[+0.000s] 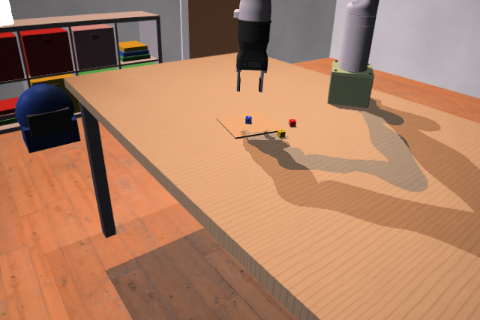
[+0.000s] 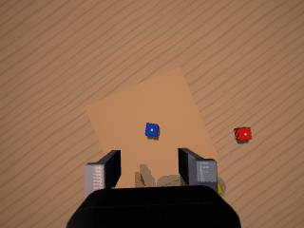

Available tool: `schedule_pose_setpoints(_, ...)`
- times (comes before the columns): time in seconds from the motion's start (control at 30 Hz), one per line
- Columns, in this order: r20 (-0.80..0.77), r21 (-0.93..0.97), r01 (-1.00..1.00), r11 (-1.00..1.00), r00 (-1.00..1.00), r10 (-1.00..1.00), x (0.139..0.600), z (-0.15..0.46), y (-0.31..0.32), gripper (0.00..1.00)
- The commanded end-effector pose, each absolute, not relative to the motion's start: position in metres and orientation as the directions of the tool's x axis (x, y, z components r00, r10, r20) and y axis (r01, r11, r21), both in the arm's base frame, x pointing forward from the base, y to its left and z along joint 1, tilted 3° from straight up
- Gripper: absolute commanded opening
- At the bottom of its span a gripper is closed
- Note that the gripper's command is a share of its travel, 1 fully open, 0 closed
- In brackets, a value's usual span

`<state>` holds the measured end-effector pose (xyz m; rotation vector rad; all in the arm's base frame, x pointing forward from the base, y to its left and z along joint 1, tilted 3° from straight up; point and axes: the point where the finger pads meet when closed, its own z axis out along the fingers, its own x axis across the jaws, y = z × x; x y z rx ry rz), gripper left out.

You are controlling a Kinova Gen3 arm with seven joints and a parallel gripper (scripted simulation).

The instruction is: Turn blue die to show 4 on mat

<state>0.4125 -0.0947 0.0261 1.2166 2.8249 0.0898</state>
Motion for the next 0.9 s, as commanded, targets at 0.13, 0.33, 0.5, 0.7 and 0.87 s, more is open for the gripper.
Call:
schedule_pose_setpoints(0.13, -0.013, 0.051, 0.752, 0.657, -0.658, 0.753, 0.3971, 0.0019, -0.1050, 0.64)
schedule_pose_setpoints(0.33, -0.013, 0.051, 0.752, 0.657, -0.658, 0.753, 0.3971, 0.0019, -0.1050, 0.64)
schedule_pose_setpoints(0.5, -0.013, 0.051, 0.752, 0.657, -0.658, 0.753, 0.3971, 0.0019, -0.1050, 0.64)
schedule_pose_setpoints(0.7, -0.013, 0.051, 0.752, 0.657, -0.658, 0.753, 0.3971, 0.0019, -0.1050, 0.64)
schedule_pose_setpoints(0.87, -0.013, 0.051, 0.752, 0.657, -0.658, 0.753, 0.3971, 0.0019, -0.1050, 0.64)
